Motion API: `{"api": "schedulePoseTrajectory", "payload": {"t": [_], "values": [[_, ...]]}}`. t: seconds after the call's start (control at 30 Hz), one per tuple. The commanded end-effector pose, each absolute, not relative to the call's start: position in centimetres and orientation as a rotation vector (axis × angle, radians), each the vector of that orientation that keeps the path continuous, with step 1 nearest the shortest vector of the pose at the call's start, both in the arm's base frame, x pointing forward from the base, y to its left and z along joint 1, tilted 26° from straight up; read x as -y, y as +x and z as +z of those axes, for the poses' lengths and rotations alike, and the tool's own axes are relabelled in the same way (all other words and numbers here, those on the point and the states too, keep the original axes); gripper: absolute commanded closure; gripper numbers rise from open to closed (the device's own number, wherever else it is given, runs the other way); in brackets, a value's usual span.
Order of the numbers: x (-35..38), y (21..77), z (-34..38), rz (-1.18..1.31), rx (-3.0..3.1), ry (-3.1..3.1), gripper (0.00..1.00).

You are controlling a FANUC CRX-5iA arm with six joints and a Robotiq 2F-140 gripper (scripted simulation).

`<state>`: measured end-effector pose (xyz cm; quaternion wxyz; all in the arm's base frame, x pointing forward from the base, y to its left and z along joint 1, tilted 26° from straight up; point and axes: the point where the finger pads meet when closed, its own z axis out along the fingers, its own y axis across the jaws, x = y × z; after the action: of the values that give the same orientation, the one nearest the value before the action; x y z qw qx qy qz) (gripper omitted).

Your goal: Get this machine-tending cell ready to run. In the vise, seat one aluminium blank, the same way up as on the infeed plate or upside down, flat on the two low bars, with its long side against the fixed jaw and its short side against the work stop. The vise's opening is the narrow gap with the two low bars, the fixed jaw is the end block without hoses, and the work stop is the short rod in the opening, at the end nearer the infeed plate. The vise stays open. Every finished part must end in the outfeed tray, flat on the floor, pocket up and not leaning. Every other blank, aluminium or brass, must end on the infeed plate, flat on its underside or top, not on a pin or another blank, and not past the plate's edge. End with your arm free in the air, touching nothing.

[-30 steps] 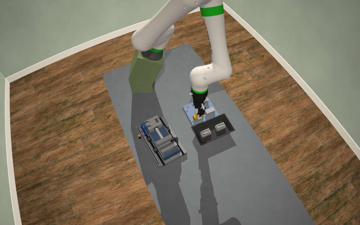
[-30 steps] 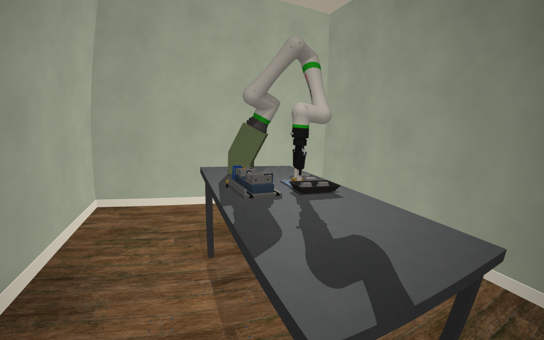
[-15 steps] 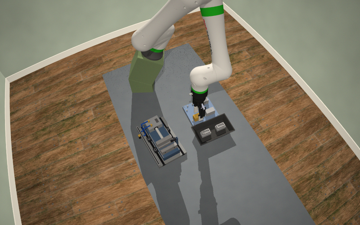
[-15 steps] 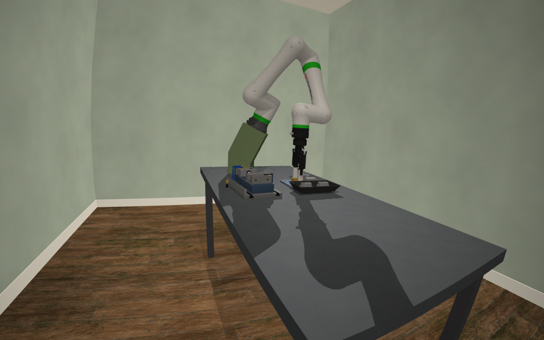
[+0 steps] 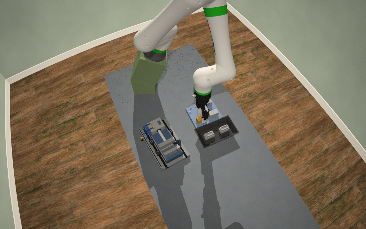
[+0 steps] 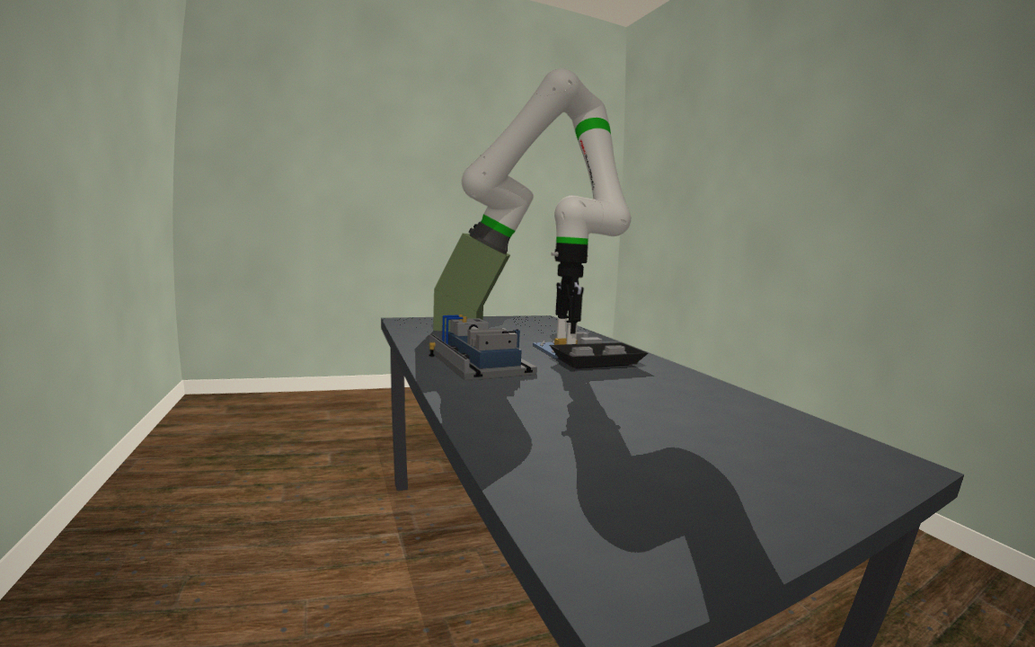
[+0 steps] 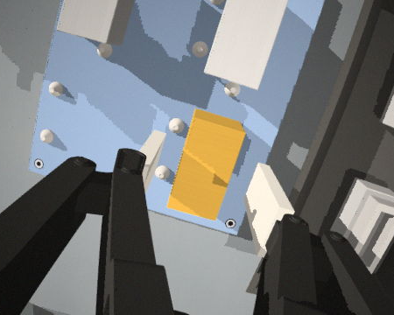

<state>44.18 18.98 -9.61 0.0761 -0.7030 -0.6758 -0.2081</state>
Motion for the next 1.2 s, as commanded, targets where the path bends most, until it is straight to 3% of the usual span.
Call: {"api": "schedulePoseTrajectory", "payload": {"t": [0.0, 0.57, 1.17], "values": [[-19.0, 44.2, -9.6, -0.624, 2.026, -2.108, 0.6], [-18.6, 44.0, -8.7, -0.624, 2.026, -2.108, 0.6], [-15.4, 42.5, -1.4, -0.624, 2.026, -2.108, 0.6]]}}
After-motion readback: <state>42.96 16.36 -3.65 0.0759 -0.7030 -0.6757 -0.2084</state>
